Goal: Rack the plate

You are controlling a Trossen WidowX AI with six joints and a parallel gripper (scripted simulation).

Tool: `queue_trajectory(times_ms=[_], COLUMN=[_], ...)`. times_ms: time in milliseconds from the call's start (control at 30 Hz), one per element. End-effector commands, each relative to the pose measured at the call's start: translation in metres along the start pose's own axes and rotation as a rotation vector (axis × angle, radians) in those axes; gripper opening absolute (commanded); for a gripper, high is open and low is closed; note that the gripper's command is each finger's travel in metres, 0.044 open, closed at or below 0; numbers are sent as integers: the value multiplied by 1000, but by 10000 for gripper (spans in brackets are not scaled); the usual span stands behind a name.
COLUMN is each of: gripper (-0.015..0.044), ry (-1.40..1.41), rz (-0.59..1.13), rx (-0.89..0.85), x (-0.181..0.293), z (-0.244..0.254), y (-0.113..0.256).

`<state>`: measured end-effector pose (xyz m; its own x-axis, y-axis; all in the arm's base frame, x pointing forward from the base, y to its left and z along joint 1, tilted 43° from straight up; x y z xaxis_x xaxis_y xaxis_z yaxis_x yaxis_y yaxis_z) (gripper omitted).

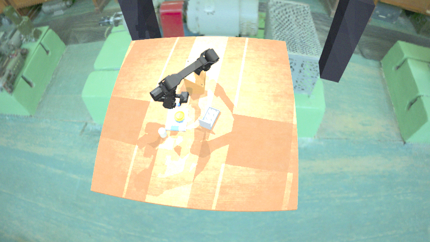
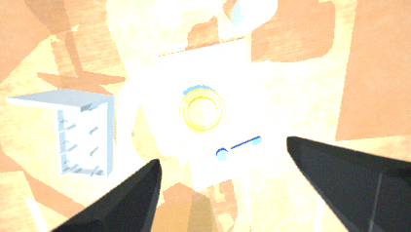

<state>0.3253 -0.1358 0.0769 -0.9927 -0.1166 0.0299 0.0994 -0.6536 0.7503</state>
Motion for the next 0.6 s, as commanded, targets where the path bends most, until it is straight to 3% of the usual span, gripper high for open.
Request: queue_trajectory(times_ms=[0,167,567], gripper=[400,400,400], ry=[-2,-1,-1], rz=[19,19,19], rx=[-14,-20,-20], x=[2,15,12], z=[2,7,8], y=[-41,-102,-115])
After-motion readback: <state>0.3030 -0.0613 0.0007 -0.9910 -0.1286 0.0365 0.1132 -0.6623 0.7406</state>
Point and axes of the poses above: the point midway between the two fingers, 35 mm back from their tips, its own y axis back along the fingers, its own z axis across the jaws, x = y × z, the point moved 10 cm from there along y, back along the fingers, and after that the axes turned 2 degrees about -y, right-handed, at the moved point
